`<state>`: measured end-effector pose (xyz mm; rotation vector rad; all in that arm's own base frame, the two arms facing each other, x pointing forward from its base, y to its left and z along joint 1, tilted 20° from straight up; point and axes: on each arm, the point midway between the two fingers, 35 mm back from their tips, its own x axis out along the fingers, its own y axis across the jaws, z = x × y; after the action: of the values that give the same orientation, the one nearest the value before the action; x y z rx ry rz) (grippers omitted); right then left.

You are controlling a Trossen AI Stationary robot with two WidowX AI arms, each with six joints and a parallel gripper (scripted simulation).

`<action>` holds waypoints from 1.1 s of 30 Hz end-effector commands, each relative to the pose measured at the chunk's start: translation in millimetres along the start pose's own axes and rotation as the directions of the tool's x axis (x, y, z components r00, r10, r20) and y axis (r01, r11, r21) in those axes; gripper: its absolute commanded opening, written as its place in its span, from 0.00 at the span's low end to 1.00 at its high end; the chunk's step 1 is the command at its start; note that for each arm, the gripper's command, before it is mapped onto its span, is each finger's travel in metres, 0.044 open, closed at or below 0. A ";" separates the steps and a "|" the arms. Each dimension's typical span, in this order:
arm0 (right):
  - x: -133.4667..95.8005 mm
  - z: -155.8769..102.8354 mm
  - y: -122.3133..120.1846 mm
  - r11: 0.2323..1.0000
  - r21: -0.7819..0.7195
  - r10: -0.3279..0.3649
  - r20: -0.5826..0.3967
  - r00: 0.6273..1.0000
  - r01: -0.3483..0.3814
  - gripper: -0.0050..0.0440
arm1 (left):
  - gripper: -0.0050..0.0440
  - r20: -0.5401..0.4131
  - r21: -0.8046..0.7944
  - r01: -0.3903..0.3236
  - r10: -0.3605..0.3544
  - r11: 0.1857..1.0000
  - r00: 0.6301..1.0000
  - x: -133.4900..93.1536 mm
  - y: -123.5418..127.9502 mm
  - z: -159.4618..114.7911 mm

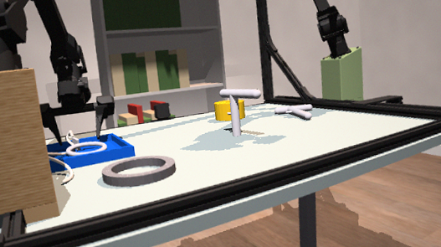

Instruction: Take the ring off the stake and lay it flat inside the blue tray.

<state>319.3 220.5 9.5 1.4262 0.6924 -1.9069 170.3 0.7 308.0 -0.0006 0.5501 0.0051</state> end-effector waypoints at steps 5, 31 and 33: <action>-0.1 0.0 0.0 1.000 0.000 0.000 -0.001 1.000 0.000 0.92 | 0.92 -0.004 0.002 0.005 -0.005 1.000 1.000 0.1 -0.7 -0.8; -84.3 80.0 49.1 1.000 -0.026 -0.003 -0.044 0.999 0.001 0.92 | 0.92 -0.004 0.002 0.005 -0.005 1.000 1.000 0.1 -0.7 -0.8; -75.6 89.0 78.3 1.000 -0.031 -0.005 -0.046 0.999 0.003 0.92 | 0.92 -0.004 0.002 0.005 -0.005 1.000 1.000 0.1 -0.7 -0.8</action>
<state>320.8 151.1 116.9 1.4706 0.7468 -1.8479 170.3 0.7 308.0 -0.0006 0.5501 0.0051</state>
